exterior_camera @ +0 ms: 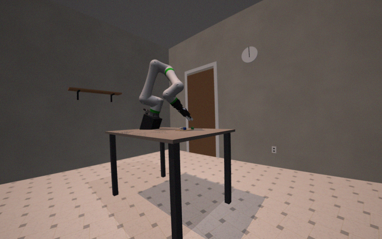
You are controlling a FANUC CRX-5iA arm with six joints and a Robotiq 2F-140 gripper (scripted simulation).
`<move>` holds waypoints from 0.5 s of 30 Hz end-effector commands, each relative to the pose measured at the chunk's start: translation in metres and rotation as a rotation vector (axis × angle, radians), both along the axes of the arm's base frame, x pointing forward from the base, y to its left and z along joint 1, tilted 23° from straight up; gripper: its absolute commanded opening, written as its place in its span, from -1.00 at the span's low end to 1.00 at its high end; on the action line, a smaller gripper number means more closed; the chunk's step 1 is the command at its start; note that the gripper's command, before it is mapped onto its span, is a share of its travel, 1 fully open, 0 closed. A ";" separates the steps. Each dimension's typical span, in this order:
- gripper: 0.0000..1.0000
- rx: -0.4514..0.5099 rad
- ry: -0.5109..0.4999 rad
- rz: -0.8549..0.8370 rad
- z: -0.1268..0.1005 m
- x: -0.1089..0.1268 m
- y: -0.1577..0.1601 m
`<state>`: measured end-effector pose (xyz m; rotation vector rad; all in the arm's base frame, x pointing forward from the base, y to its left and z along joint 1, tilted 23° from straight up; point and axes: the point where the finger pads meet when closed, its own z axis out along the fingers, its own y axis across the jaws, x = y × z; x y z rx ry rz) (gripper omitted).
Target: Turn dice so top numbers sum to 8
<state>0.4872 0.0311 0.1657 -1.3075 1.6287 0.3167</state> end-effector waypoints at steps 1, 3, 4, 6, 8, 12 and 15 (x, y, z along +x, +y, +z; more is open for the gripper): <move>-0.51 -0.139 0.084 -0.055 0.003 0.000 0.009; -0.51 -0.139 0.084 -0.055 0.003 0.000 0.009; -0.51 -0.183 0.108 -0.070 0.004 -0.001 0.012; -0.51 -0.224 0.120 -0.090 0.008 0.001 0.014; -0.51 -0.263 0.140 -0.105 0.009 0.001 0.016; -0.51 -0.336 0.169 -0.137 0.014 0.003 0.020; -0.51 -0.386 0.193 -0.156 0.017 0.003 0.022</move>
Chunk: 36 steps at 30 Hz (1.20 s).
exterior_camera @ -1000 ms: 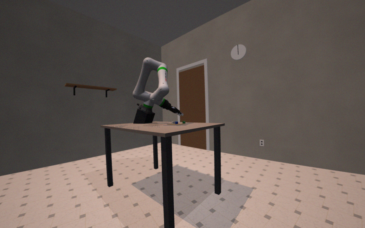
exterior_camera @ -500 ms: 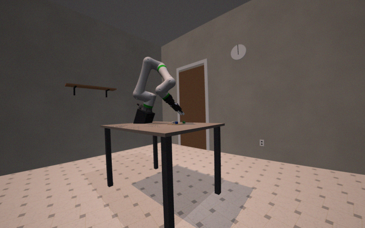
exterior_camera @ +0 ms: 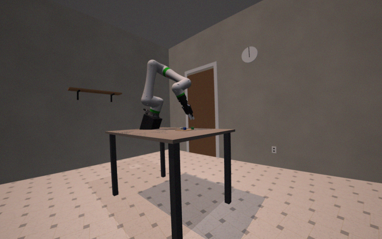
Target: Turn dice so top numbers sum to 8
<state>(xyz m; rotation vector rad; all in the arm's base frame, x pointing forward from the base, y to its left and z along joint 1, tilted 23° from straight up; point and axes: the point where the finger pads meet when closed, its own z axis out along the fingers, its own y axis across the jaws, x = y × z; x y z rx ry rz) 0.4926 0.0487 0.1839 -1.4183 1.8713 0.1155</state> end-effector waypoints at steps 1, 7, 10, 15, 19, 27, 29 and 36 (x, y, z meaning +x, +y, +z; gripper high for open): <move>-0.51 -0.135 0.089 -0.065 -0.001 -0.003 0.005; -0.51 -0.200 0.108 -0.095 0.005 0.000 0.010; -0.51 -0.262 0.145 -0.117 0.007 -0.001 0.015; -0.51 -0.341 0.178 -0.150 0.012 -0.001 0.021; -0.51 -0.394 0.205 -0.171 0.014 -0.001 0.025; -0.51 -0.435 0.218 -0.190 0.017 -0.001 0.028; 1.00 -0.435 0.218 -0.190 0.017 -0.001 0.028; 1.00 -0.435 0.218 -0.190 0.017 -0.001 0.028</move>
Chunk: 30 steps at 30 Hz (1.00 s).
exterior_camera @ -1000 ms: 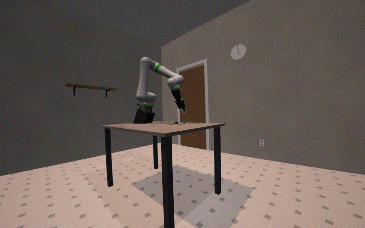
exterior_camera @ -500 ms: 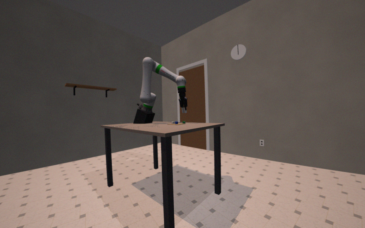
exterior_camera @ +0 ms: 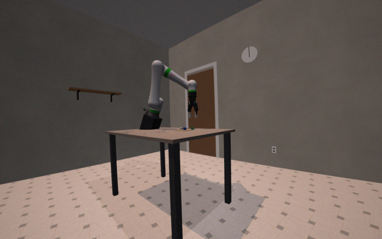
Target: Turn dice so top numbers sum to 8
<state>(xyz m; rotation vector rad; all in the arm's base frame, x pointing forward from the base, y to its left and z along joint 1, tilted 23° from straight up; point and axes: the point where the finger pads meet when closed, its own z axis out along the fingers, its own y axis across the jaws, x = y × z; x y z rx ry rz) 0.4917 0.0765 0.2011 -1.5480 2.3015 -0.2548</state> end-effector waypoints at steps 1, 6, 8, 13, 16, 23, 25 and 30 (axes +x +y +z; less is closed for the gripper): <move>1.00 0.000 0.000 -0.001 0.000 0.000 0.000; 1.00 0.014 0.001 -0.034 -0.001 0.000 0.000; 1.00 0.043 0.005 -0.102 -0.002 0.001 -0.001; 1.00 0.119 0.014 -0.282 -0.007 0.002 -0.002; 1.00 0.152 0.018 -0.361 -0.008 0.003 -0.002; 1.00 0.248 0.030 -0.590 -0.014 0.005 -0.004; 1.00 0.267 0.032 -0.635 -0.015 0.005 -0.004; 1.00 0.339 0.041 -0.808 -0.019 0.006 -0.005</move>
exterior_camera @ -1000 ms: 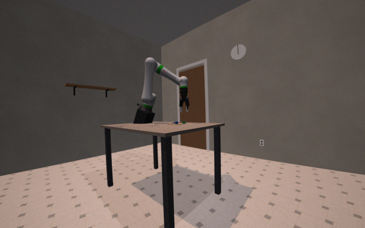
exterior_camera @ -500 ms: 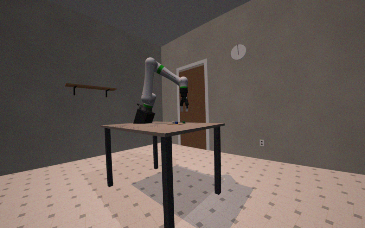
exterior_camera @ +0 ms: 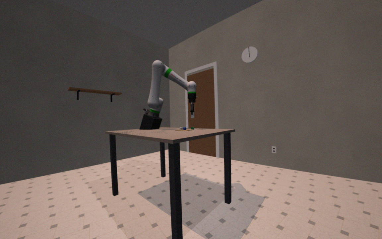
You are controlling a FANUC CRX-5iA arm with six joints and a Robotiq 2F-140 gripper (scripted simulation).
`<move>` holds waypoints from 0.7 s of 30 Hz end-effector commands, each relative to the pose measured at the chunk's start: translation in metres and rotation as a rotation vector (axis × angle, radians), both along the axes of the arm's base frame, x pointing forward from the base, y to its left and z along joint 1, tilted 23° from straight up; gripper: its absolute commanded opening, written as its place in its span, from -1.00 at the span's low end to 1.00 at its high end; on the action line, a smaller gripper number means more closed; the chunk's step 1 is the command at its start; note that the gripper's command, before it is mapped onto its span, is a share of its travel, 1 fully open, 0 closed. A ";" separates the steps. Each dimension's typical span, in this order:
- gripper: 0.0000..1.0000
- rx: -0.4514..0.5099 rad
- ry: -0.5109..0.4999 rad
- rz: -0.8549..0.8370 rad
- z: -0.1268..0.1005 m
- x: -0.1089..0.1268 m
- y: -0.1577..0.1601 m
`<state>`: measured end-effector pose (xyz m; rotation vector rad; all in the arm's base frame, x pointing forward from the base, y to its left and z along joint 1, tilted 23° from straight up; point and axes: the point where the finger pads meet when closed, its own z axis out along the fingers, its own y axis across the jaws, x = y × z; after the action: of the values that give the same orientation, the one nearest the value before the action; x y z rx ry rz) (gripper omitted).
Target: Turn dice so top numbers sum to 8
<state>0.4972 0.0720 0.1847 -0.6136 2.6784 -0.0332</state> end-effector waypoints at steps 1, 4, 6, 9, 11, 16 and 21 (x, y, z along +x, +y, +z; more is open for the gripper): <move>1.00 0.049 0.001 -0.158 -0.003 0.001 -0.001; 1.00 0.089 0.007 -0.254 -0.006 0.002 -0.002; 1.00 0.105 0.009 -0.292 -0.006 0.002 -0.002; 1.00 0.153 0.016 -0.409 -0.009 0.003 -0.003; 1.00 0.164 0.018 -0.433 -0.010 0.003 -0.003; 1.00 0.239 0.029 -0.613 -0.014 0.004 -0.004; 1.00 0.300 0.038 -0.760 -0.018 0.005 -0.005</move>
<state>0.5015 0.0675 0.1694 0.3282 2.7396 0.1561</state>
